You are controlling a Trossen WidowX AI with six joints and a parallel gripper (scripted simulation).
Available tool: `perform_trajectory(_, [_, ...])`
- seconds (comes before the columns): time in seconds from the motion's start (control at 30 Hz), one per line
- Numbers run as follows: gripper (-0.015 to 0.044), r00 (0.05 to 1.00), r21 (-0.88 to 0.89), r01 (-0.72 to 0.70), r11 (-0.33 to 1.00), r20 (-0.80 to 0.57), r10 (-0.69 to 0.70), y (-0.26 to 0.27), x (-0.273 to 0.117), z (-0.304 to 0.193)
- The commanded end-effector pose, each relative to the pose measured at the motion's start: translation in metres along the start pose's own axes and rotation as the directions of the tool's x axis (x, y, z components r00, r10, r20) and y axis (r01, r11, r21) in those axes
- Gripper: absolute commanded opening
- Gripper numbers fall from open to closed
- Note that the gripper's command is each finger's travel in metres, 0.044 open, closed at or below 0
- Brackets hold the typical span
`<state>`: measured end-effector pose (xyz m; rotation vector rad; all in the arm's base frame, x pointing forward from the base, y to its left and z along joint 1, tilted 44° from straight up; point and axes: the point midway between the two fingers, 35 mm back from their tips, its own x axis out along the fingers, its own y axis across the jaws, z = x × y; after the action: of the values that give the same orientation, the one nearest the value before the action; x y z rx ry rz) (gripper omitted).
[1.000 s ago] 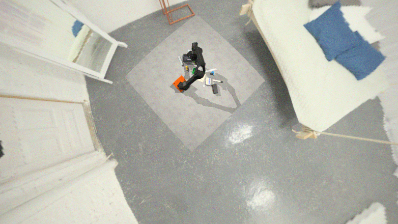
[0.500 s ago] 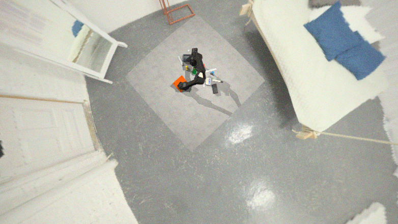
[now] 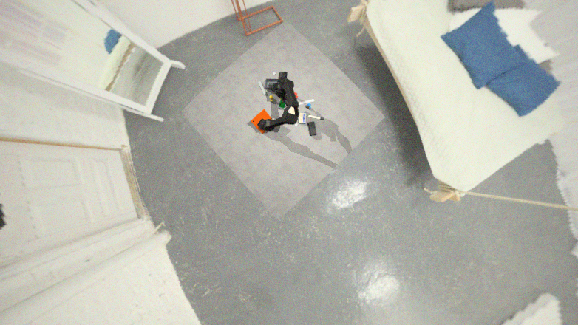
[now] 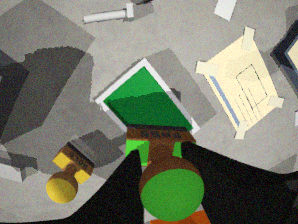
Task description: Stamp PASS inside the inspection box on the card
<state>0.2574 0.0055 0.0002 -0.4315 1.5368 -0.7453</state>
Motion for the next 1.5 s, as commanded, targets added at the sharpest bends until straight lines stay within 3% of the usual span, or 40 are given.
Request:
perform_trajectory(0.0, [0.0000, 1.000, -0.004, 0.004, 1.000, 0.000, -0.004, -0.001, 0.004, -0.001])
perform_trajectory(1.47, [0.0000, 1.000, -0.004, 0.005, 1.000, 0.000, -0.005, -0.001, 0.033, 0.000])
